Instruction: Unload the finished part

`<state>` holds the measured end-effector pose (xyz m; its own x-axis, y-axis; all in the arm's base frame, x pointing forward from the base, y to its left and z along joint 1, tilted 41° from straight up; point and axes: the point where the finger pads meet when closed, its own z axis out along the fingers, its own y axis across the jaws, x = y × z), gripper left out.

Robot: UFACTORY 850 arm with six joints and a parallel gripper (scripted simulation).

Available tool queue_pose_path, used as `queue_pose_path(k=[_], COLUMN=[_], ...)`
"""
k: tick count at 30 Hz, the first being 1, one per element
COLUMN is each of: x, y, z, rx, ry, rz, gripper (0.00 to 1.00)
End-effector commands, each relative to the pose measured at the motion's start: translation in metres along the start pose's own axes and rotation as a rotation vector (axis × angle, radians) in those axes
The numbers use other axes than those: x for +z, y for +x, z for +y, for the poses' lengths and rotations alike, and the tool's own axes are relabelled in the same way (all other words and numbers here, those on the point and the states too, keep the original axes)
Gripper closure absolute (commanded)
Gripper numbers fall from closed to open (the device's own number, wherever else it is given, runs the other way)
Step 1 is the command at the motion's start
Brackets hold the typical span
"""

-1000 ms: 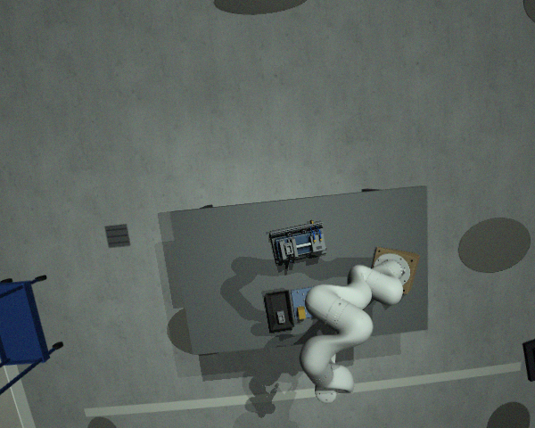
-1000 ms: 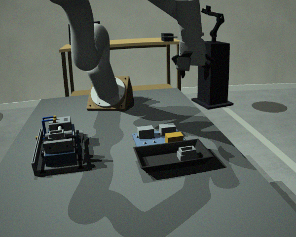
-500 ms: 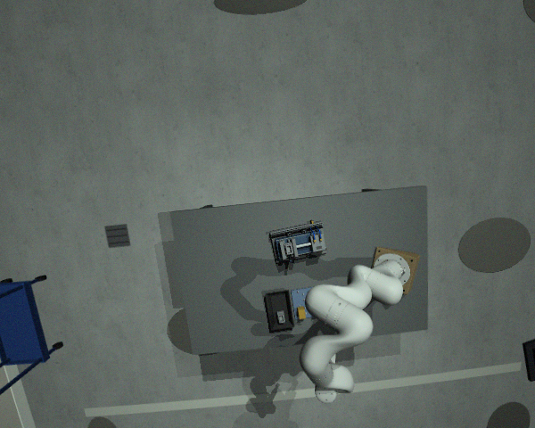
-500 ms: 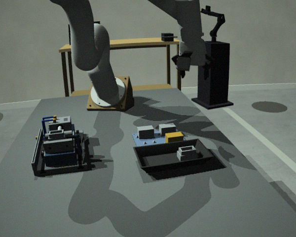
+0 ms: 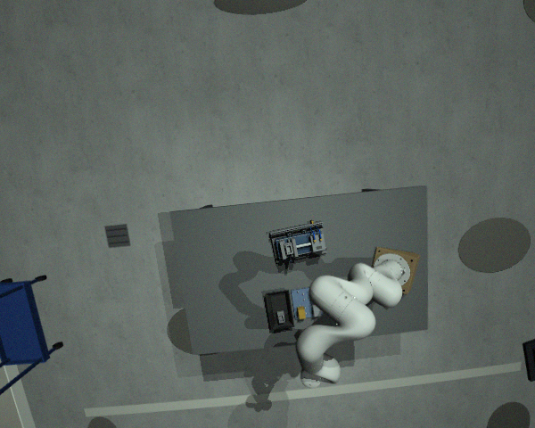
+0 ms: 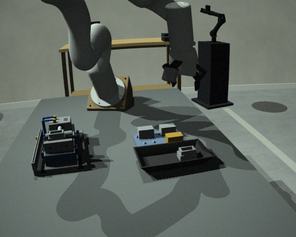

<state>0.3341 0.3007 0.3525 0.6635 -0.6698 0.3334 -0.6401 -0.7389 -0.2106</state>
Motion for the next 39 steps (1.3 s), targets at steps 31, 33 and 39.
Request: queue_pose_path(k=[31,33,39], x=[-0.025,-0.030,-0.045], y=[0.273,0.286,0.316], z=[0.163,0.178,0.221], rx=[0.524,0.556,0.638], ry=[0.088,0.100,0.131], rz=[0.020,0.039,0.102], gripper=[0.00,0.00,0.00])
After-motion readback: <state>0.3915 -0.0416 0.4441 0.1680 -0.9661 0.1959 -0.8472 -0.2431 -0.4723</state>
